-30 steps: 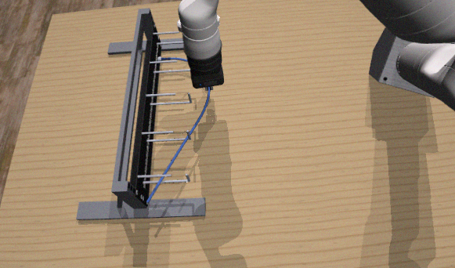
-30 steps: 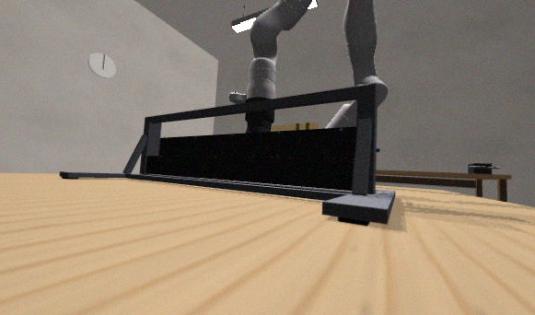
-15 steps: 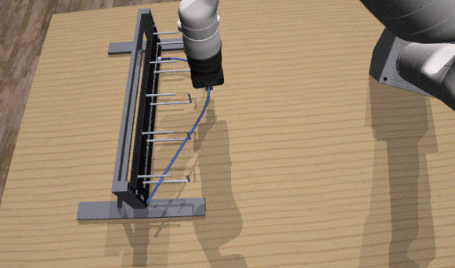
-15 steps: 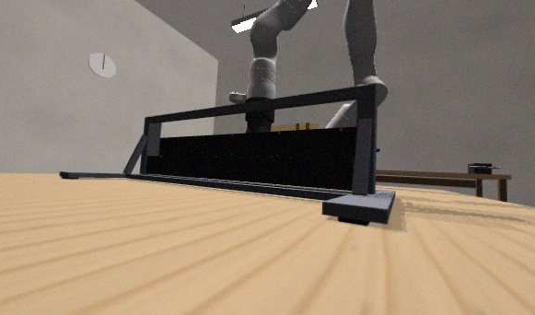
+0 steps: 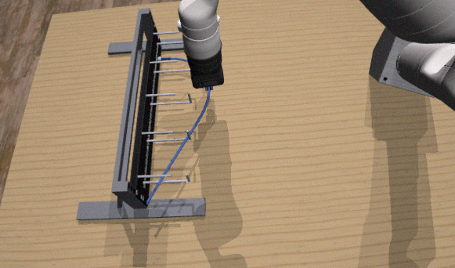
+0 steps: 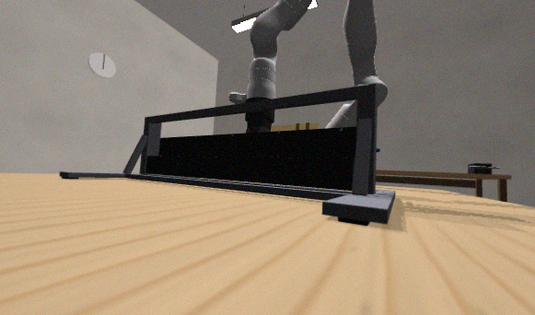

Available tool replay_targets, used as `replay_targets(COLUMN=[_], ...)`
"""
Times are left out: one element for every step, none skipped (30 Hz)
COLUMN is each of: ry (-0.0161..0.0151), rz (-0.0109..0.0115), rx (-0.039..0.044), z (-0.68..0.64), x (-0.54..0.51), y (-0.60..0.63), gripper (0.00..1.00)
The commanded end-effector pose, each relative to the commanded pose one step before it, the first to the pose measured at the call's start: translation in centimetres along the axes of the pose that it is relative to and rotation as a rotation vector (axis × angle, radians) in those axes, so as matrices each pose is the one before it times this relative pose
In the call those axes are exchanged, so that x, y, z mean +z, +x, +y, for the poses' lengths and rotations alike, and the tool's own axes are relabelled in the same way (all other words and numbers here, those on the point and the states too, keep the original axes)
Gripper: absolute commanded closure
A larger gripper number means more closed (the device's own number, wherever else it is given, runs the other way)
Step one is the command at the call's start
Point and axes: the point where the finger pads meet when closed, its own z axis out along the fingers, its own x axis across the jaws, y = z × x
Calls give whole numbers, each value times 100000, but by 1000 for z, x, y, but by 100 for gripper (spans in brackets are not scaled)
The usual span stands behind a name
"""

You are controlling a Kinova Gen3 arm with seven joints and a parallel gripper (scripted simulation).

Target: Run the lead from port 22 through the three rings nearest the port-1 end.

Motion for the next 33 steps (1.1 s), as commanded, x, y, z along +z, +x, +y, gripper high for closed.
replay_targets(ry=[130,0,0,0,0,0,0,0,0,0,0,0,0,0,0,0,0,1,-1,0,0,0,0,0,0,0,0,1,-1,1,-1,0,0], rz=[-120,0,0,0,0,0,0,0,0,0,1,0,-1,0,1,-1,0,1,-1,1,-1,1,0,0,0,1,-1,1,-1,1,-1,1,0], rx=[24,0,0,0,0,0,0,0,0,0,0,0,-1,0,1,0,0,1,-1,1,0,0,0,0,0,0,0,1,-1,1,-1,0,0], z=[-55,0,0,0,0,0,0,0,0,0,0,0,0,0,0,0,0,0,0,0,0,0,0,0,0,0,0,0,0,0,0,0,0], x=[-87,-13,-21,-31,-42,0,0,-53,-66,-79,-93,-107,-121,-135,-149,-162,-175,-188,-200,-212,-221,-231,0,0,-240,-247,-253,-259,-263,-266,-267,-269,-268], y=[-31,0,0,0,0,0,0,0,0,0,0,0,-1,0,1,0,0,1,-1,1,0,0,0,0,0,0,0,1,-1,1,-1,0,0], gripper=[100,100,100,100,100,100,100,100,100,100,100,100,100,100,100,100,100,100,100,100,100,100,100,100,100,100,100,100,100,100,100,100,100])
